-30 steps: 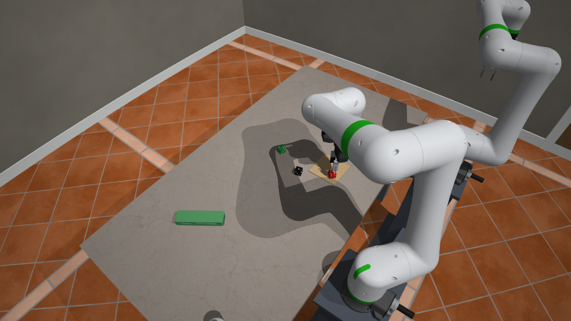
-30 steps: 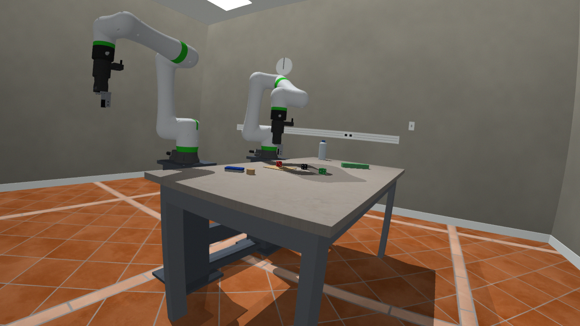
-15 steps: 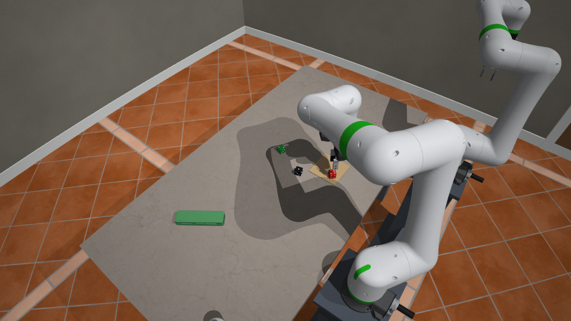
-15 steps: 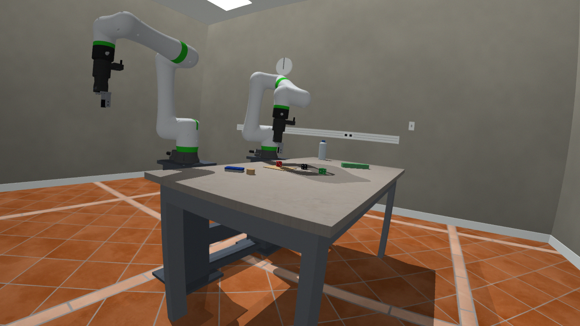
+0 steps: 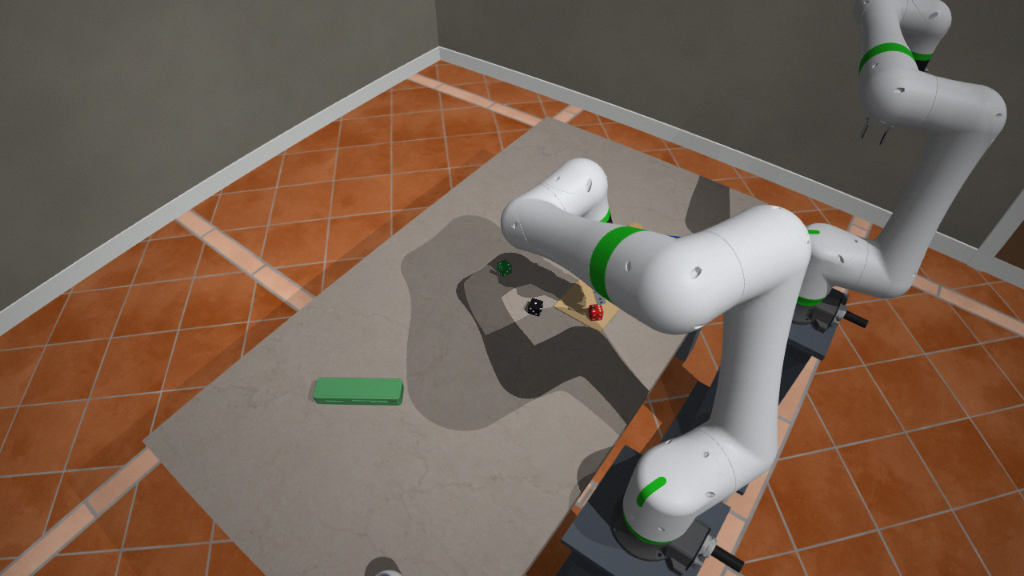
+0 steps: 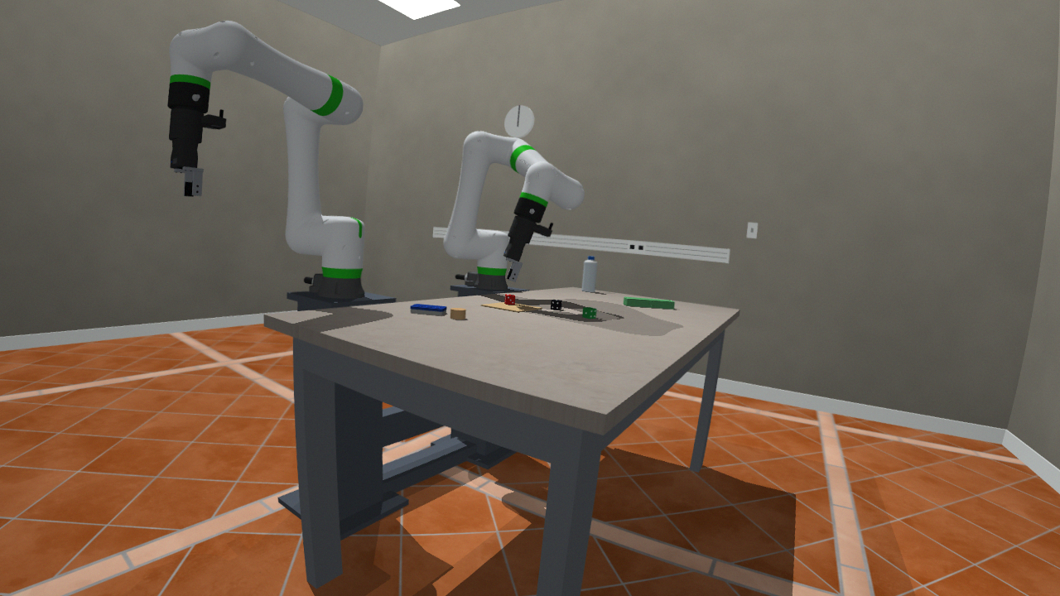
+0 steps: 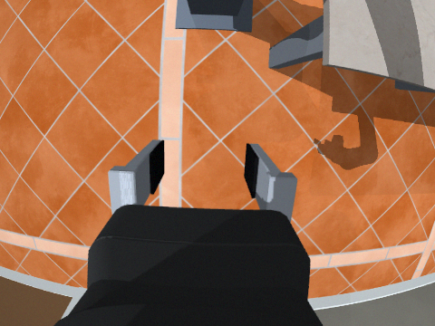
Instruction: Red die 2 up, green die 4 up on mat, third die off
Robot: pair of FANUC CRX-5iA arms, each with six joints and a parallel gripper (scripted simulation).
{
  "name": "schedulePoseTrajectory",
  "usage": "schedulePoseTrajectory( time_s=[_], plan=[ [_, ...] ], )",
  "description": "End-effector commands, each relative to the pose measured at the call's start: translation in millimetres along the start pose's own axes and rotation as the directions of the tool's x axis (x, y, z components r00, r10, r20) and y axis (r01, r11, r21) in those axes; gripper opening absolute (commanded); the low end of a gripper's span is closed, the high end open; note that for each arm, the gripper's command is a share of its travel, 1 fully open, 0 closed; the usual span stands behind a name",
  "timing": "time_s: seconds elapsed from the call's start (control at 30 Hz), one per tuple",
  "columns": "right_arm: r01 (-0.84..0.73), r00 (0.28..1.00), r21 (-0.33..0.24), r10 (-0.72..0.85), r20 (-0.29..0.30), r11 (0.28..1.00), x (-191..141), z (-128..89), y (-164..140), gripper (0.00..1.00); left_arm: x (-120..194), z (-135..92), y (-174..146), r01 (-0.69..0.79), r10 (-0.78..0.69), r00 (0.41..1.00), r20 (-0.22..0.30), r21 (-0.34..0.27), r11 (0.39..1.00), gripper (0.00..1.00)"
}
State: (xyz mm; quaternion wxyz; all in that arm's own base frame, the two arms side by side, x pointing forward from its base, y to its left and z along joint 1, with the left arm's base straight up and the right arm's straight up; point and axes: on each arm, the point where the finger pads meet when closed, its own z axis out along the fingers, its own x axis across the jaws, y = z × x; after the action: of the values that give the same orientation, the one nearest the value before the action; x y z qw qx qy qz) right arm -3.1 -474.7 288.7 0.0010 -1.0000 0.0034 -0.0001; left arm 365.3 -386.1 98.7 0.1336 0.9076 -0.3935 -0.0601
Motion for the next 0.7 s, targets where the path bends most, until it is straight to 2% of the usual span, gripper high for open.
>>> schedulePoseTrajectory(
  time_s=[0.0, 0.17, 0.23, 0.37, 0.47, 0.53, 0.67],
  plan=[
    [0.000, 1.000, -0.002, 0.000, 0.000, 1.000, -0.2, -0.9, 0.3, 1.00, 0.3, -0.6, -0.1, -0.001, 0.001, 1.000, -0.001, -0.046, 0.999, 0.87],
    [0.000, 1.000, -0.002, 0.000, 0.000, 1.000, -0.2, -0.9, 0.3, 1.00, 0.4, -0.5, -1.8, -0.002, 0.001, 1.000, -0.002, -0.194, 0.981, 0.87],
    [0.000, 1.000, -0.002, 0.000, 0.000, 1.000, -0.2, -0.9, 0.3, 1.00, 0.7, -0.9, -2.2, -0.002, 0.001, 1.000, -0.003, -0.222, 0.975, 0.87],
    [0.000, 1.000, -0.002, 0.000, 0.000, 1.000, -0.2, -0.9, 0.3, 1.00, 0.7, -0.8, -2.3, -0.002, 0.001, 1.000, -0.003, -0.232, 0.973, 0.87],
    [0.000, 1.000, -0.002, 0.000, 0.000, 1.000, -0.2, -0.9, 0.3, 1.00, -0.1, 0.7, -2.4, -0.001, 0.002, 1.000, 0.003, -0.280, 0.960, 0.87],
    [0.000, 1.000, -0.002, 0.000, 0.000, 1.000, -0.2, -0.9, 0.3, 1.00, -0.1, 0.7, -2.4, -0.001, 0.002, 1.000, 0.003, -0.280, 0.960, 0.87],
    [0.000, 1.000, -0.002, 0.000, 0.000, 1.000, -0.2, -0.9, 0.3, 1.00, -0.4, 1.6, -3.4, -0.001, 0.003, 1.000, 0.005, -0.396, 0.918, 0.87]
  ],
)
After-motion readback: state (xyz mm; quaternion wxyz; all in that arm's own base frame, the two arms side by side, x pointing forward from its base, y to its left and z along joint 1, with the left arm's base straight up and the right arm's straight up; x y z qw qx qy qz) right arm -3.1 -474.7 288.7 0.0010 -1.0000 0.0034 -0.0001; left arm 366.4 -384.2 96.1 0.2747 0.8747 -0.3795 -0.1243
